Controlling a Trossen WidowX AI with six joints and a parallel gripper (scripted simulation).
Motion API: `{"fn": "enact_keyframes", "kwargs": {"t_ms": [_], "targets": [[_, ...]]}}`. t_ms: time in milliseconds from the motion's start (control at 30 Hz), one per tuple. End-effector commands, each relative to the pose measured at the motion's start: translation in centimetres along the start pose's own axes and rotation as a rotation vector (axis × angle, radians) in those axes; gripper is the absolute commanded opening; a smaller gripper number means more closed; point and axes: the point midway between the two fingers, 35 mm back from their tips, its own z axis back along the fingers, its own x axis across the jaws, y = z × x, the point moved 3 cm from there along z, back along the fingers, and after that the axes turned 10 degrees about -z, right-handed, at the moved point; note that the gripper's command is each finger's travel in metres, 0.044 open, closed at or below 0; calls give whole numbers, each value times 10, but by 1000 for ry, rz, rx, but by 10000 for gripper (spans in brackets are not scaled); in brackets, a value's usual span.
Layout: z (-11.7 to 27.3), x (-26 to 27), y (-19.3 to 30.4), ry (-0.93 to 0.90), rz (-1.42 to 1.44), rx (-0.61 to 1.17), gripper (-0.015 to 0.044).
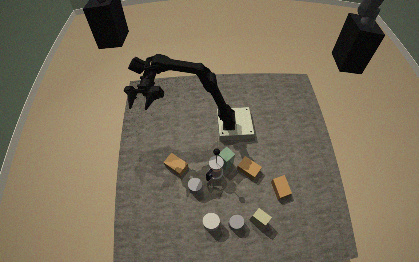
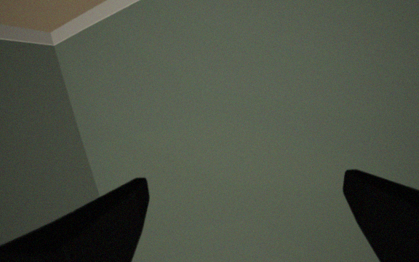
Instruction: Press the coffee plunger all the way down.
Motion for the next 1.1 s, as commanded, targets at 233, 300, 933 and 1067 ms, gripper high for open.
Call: {"fn": "enact_keyframes", "kwargs": {"t_ms": [233, 300, 933, 1067], "targets": [[-49, -74, -15, 34, 537, -140, 440], [-62, -103, -25, 60, 759, -185, 440], [-62, -266, -132, 349, 2393, -295, 440], [-49, -283, -158, 406, 2742, -273, 440]]}}
